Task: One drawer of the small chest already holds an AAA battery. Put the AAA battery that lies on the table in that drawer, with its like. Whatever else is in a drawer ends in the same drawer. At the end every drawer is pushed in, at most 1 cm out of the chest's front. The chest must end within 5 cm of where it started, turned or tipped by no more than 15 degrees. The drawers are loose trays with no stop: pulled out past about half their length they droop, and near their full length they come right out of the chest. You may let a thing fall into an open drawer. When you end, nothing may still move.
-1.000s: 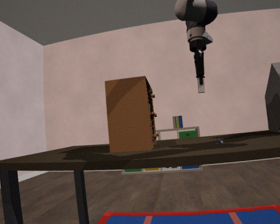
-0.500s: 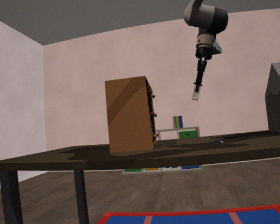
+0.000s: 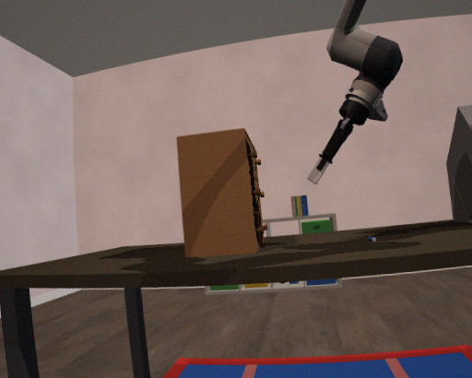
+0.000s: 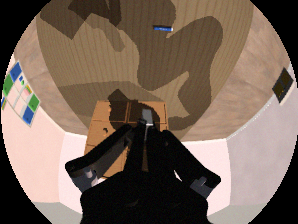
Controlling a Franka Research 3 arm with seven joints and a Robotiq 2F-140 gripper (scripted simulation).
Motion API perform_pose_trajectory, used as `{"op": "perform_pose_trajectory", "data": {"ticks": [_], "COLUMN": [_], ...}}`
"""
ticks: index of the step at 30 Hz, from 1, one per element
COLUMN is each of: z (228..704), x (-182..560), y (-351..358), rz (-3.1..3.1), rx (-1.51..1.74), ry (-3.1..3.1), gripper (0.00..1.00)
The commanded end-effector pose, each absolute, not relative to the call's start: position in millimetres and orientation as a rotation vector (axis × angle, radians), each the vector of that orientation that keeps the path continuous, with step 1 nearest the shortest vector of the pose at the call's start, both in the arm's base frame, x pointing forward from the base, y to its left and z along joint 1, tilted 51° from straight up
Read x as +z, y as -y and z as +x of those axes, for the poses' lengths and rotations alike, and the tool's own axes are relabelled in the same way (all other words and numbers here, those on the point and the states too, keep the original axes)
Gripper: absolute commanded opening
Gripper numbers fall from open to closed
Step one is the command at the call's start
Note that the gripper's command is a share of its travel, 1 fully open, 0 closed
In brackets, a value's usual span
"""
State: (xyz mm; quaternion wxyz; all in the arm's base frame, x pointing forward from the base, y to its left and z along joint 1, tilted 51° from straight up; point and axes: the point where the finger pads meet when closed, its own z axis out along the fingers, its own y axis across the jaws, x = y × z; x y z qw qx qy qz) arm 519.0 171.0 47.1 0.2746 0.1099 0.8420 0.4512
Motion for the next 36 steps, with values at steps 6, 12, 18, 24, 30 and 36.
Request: {"op": "perform_pose_trajectory", "data": {"ticks": [6, 12, 18, 24, 30, 36], "z": [542.8, 549.5, 553.2, 554.2, 554.2, 554.2], "x": [41.2, 37.5, 35.6, 35.0, 35.0, 35.0], "y": [-189.6, -196.1, -199.8, -200.7, -200.7, -200.7], "rz": [0.264, 0.3, 0.319, 0.324, 0.324, 0.324], "rx": [1.079, 1.054, 1.041, 1.036, 1.036, 1.036], "ry": [-2.003, -1.936, -1.901, -1.89, -1.89, -1.89], "gripper": [0.0, 0.0, 0.0, 0.0, 0.2, 0.2]}}
